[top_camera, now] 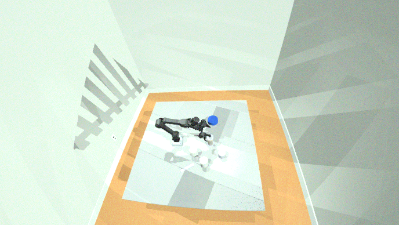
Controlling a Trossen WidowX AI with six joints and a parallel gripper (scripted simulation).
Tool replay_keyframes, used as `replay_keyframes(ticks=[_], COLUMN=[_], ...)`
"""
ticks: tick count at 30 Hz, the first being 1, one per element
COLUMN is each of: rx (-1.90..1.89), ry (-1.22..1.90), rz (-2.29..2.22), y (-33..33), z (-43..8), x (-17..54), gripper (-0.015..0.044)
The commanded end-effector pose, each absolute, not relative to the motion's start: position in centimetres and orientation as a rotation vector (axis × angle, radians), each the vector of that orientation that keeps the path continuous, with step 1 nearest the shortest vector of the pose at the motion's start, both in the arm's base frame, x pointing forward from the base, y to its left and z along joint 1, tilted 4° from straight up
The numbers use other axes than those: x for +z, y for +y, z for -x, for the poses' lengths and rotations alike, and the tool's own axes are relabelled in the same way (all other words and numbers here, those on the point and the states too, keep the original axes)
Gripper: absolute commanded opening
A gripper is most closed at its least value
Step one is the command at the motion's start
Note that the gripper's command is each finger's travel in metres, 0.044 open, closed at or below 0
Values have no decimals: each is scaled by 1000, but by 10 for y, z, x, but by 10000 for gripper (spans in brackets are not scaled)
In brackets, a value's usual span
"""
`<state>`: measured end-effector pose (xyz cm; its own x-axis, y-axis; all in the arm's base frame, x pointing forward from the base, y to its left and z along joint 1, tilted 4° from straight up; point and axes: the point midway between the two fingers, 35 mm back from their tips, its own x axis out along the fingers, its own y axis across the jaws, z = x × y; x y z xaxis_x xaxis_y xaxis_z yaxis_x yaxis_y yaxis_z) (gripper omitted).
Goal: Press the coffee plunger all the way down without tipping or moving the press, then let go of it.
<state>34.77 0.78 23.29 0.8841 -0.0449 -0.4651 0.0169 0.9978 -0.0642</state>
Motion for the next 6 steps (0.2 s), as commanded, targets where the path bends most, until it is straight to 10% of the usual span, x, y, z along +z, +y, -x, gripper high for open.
replay_keyframes(ticks=[1,6], rx=[-37,-37], ry=[489,489], rz=[56,56], y=[7,7], z=[-347,-347], x=[232,232], gripper=[440,440])
